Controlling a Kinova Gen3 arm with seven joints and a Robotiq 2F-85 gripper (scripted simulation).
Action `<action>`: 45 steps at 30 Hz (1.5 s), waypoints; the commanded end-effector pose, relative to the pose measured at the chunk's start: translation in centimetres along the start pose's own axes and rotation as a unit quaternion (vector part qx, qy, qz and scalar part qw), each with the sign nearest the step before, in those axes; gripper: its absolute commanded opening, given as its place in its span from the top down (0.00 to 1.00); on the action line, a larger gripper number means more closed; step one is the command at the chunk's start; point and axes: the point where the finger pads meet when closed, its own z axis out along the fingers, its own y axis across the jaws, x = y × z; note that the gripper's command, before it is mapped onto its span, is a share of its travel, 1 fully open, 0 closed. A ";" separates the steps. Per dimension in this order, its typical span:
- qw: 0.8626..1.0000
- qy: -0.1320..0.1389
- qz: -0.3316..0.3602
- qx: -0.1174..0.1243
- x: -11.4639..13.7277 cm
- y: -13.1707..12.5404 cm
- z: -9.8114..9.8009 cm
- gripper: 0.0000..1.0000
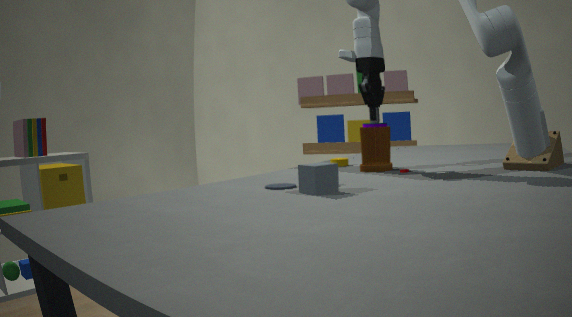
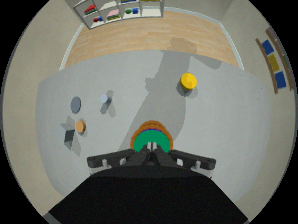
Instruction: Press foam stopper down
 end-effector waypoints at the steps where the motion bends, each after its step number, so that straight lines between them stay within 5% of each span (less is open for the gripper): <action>1: 1.000 0.000 0.000 0.000 0.0 0.0 0.1 1.00; 45: 1.000 0.000 0.000 0.000 0.0 0.0 2.2 1.00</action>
